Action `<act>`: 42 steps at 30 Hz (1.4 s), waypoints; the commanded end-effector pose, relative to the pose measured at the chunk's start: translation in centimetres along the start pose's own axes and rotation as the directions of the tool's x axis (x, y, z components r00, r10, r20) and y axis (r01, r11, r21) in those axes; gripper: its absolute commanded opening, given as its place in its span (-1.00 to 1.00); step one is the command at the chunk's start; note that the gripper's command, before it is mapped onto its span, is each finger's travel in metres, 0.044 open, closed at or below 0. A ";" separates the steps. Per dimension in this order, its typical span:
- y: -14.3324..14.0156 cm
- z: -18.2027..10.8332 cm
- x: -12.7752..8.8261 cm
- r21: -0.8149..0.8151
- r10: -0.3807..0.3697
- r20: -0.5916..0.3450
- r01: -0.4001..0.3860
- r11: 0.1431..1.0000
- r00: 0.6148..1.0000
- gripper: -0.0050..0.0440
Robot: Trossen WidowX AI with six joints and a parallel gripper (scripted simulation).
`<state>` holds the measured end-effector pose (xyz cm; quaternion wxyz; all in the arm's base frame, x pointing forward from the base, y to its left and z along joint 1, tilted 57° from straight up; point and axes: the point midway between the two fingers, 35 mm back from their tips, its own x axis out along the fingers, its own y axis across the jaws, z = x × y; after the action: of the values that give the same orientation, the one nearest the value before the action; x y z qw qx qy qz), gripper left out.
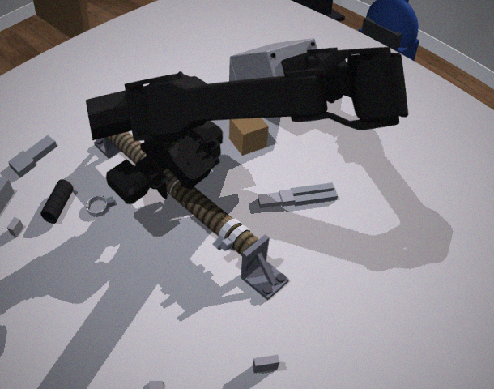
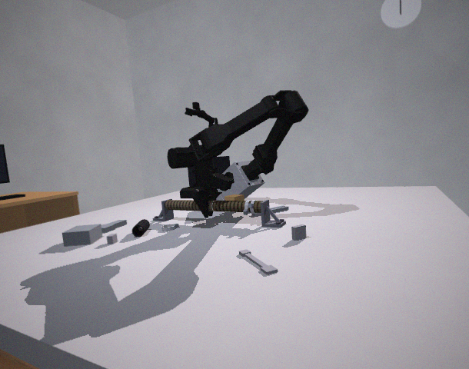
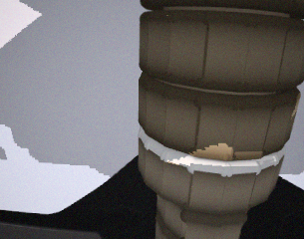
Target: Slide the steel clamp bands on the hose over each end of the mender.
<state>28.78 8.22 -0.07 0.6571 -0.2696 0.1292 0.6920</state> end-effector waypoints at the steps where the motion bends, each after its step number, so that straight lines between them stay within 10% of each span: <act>1: 0.0 0.0 0.0 0.003 -0.002 0.001 0.002 1.000 1.000 -0.11; 15: -0.2 0.8 -0.4 0.003 -0.002 0.001 0.002 1.000 1.000 1.00; 25: -0.1 10.8 -4.4 0.003 -0.002 0.001 0.002 1.000 1.000 1.00; 38: 0.0 10.9 -4.4 0.003 -0.001 0.003 0.000 1.000 1.000 1.00; 42: -1.2 10.0 -6.4 0.121 -0.072 -0.054 0.078 0.990 0.996 0.61</act>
<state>27.03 9.50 11.25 0.6706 -0.2647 0.1484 0.6769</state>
